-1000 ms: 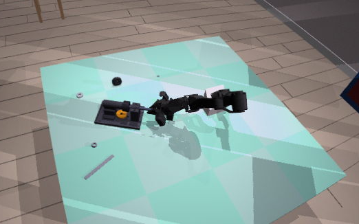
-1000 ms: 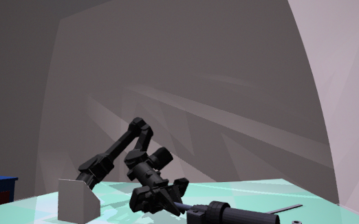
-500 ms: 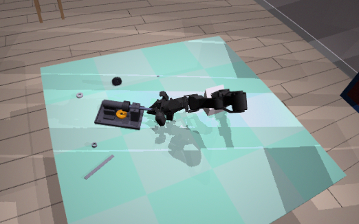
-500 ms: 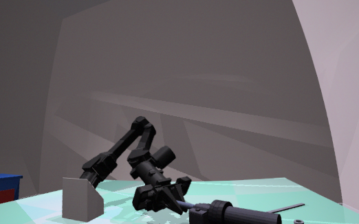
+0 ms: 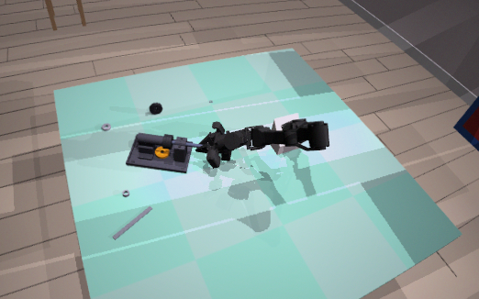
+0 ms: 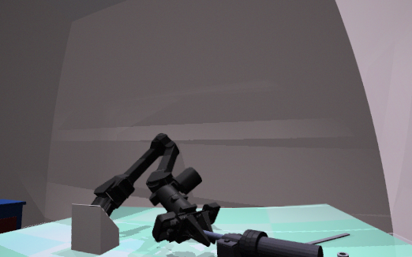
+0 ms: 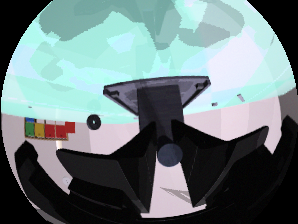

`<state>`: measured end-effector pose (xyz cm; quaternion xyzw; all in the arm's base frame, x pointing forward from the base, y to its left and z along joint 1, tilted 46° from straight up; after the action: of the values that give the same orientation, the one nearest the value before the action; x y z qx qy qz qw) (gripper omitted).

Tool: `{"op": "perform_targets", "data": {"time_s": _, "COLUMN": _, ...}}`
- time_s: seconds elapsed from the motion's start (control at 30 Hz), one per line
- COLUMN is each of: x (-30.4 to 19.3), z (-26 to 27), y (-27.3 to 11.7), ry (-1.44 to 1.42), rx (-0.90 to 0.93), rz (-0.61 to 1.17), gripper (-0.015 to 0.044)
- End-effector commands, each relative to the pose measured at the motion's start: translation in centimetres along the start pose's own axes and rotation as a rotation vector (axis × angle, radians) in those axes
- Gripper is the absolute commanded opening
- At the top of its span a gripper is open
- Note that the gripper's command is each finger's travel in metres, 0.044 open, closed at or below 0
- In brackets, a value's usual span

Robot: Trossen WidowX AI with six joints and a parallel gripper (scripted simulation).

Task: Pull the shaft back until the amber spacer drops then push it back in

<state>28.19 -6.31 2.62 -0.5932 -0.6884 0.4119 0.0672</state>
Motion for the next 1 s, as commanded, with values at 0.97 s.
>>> {"op": "perform_targets", "data": {"time_s": 0.97, "x": -0.35, "z": -0.12, "y": 0.41, "ry": -0.003, "rx": -0.001, "rz": 0.006, "gripper": 0.0}}
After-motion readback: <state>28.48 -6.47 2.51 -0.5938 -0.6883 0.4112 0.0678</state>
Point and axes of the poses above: the point midway between the two fingers, 35 mm back from their tips, its own y axis out along the fingers, its own z axis across the jaws, x = y × z, the point moved 9 cm from there along -y, back along the fingers, and after that the axes turned 3 degrees about y, right-handed, at the moved point
